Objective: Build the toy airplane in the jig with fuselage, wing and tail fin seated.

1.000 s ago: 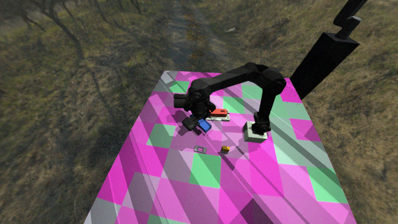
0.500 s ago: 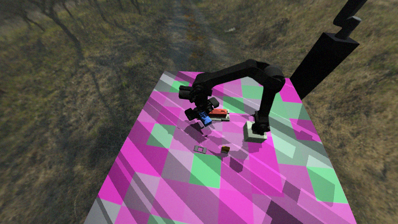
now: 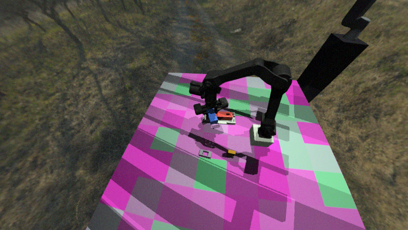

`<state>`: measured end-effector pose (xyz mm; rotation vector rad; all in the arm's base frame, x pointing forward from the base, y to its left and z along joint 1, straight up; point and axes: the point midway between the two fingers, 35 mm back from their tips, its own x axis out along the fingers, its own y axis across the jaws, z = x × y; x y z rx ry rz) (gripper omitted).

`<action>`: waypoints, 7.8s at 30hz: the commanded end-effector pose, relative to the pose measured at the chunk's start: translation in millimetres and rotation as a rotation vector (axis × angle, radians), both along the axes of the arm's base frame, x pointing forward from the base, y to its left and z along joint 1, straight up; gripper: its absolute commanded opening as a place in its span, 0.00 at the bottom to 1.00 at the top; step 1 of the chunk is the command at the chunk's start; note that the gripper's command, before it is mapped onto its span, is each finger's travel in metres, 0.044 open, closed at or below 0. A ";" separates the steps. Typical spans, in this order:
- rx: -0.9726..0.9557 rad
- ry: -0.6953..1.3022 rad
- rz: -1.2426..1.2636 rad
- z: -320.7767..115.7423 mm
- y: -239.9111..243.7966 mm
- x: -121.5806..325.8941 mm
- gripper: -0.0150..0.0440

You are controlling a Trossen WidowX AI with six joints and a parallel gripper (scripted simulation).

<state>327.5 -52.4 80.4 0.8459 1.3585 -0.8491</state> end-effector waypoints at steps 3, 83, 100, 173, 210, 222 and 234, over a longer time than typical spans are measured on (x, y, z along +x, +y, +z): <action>0.008 -0.006 -0.119 -3.3 -19.7 -6.7 0.25; 0.009 -0.003 -0.341 -48.9 -58.0 -22.8 0.46; 0.009 -0.003 -0.341 -48.9 -58.0 -22.8 0.86; -0.018 0.014 1.059 33.1 69.5 -43.7 1.00; -0.002 0.018 1.067 -48.1 190.8 -150.2 1.00; -0.002 0.018 1.067 -63.7 191.6 -148.9 1.00; -0.003 0.019 1.068 -83.2 191.5 -148.8 1.00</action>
